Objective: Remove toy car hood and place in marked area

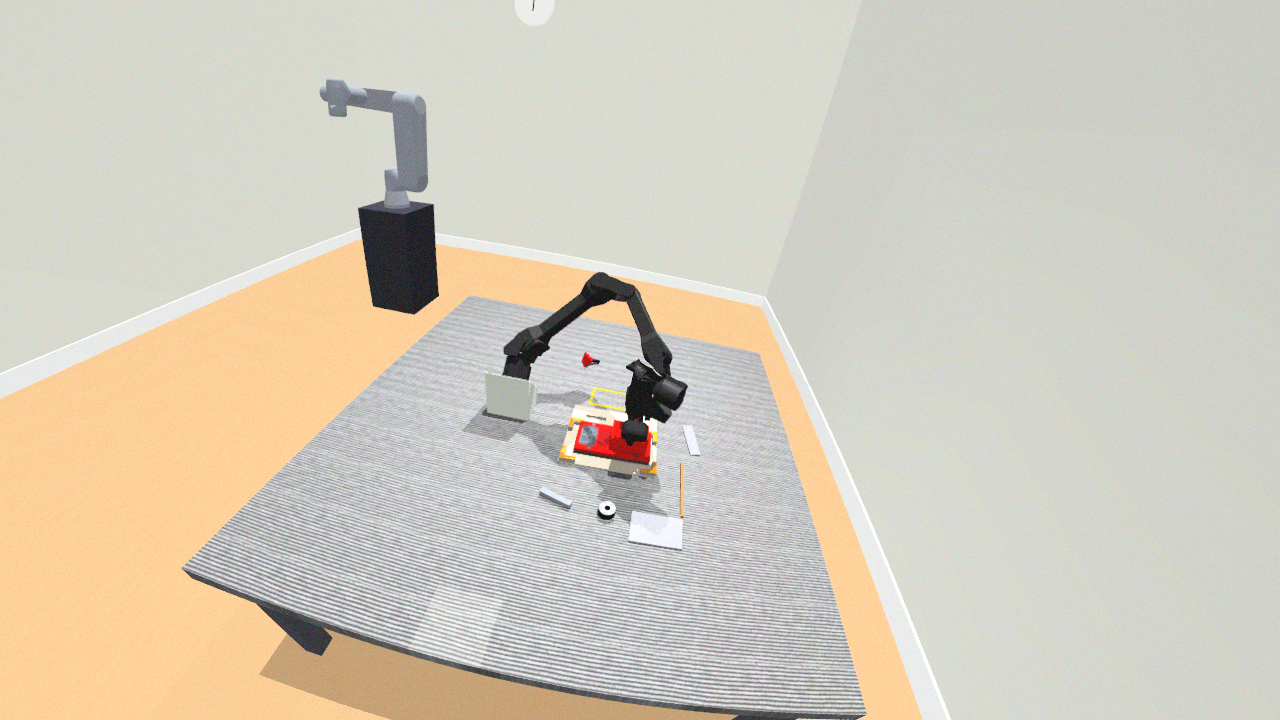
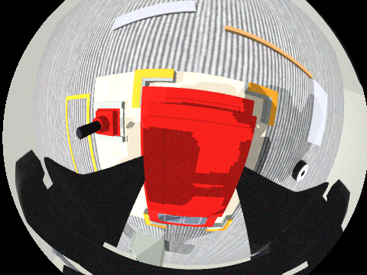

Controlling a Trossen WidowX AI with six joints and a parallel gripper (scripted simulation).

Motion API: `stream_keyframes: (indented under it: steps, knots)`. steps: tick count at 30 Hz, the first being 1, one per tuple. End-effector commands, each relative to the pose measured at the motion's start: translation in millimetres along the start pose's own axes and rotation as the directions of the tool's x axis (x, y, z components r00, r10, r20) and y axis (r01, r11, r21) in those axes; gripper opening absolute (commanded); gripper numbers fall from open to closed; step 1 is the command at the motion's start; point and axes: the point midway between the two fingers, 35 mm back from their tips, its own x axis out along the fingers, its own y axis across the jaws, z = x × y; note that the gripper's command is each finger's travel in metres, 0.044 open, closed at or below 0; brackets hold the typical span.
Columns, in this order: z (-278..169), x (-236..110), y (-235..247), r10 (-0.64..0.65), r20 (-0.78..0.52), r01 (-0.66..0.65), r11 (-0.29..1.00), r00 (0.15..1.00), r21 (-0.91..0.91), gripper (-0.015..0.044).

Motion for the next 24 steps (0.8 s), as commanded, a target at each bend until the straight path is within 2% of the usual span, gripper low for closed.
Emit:
stream_keyframes:
  steps: [1, 16, 24]
  knots:
    - [2.8, -6.2, 0.0, -0.009, 0.008, 0.009, 1.0, 1.0, -0.01, 0.0]
    - [2.6, -17.1, -0.1, -0.009, 0.007, 0.009, 1.0, 1.0, -0.009, 0.0]
    - [2.7, -51.0, -0.3, -0.011, 0.007, 0.011, 1.0, 1.0, -0.009, 0.0]
